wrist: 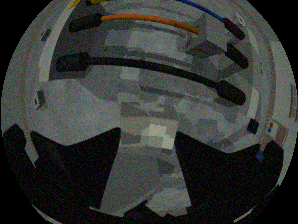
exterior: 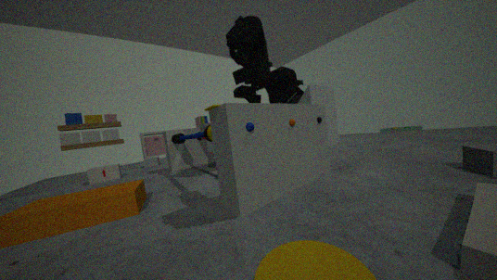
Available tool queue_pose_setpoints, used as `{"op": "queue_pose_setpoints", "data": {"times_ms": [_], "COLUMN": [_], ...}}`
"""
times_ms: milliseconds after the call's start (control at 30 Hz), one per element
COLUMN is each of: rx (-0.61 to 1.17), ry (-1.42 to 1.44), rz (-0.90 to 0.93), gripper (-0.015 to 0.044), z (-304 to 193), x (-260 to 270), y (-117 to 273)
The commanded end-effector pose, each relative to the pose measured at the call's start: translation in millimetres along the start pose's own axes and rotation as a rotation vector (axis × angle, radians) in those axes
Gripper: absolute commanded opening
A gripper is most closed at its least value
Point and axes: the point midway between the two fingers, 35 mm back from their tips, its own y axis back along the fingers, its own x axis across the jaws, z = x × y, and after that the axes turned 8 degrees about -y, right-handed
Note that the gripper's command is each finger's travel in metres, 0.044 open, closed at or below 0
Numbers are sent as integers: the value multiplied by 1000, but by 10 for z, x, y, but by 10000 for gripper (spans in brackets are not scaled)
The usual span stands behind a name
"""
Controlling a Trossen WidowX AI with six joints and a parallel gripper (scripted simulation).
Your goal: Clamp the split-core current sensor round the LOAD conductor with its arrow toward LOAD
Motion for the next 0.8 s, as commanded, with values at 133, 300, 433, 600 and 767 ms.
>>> {"op": "queue_pose_setpoints", "data": {"times_ms": [133,300,433,600,767], "rx": [1,1,1,0,-1], "ry": [-5,-1,57,181,307], "rz": [-3,-6,-5,-2,-1], "gripper": [0,0,0,0,0], "z": [-50,-63,22,209,399], "x": [-26,-38,-7,59,123], "y": [498,591,620,675,718]}}
